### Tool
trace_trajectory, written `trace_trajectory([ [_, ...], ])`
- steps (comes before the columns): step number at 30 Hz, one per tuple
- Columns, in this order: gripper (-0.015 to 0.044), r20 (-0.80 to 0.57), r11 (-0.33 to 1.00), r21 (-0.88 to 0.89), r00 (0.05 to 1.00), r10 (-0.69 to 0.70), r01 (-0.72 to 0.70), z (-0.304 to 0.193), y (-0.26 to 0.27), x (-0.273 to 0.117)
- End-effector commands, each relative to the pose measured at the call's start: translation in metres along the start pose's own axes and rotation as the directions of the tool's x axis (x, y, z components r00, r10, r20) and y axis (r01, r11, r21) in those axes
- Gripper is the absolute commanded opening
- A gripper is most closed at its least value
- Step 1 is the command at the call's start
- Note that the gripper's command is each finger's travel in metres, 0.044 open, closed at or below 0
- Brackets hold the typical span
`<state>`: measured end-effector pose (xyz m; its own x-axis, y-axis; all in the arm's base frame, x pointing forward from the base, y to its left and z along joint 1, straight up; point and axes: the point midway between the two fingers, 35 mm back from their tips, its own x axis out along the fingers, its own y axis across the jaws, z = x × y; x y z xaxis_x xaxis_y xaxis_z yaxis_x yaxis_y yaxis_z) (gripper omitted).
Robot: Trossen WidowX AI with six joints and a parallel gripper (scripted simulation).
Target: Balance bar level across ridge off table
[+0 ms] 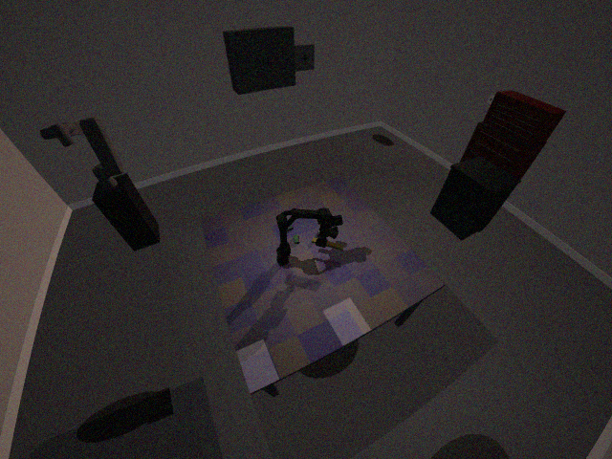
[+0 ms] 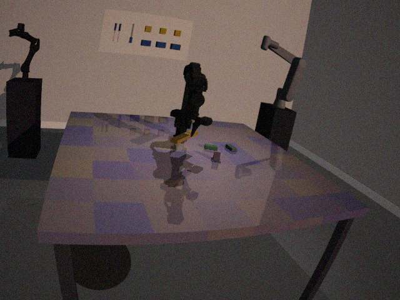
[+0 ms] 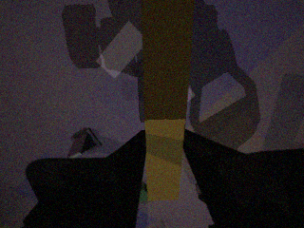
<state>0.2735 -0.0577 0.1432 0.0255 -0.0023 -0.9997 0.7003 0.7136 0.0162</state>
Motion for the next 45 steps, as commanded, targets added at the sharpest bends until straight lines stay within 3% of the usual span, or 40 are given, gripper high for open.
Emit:
trace_trajectory([
  [1,0.0,0.006,0.999,-0.042,1.0,0.002,-0.002,-0.005,0.015,-0.002],
  [31,0.0,-0.001,0.936,-0.352,1.0,0.012,-0.012,-0.071,0.105,-0.004],
  [45,0.0,-0.004,0.901,-0.434,1.0,0.014,-0.014,-0.095,0.121,0.0],
])
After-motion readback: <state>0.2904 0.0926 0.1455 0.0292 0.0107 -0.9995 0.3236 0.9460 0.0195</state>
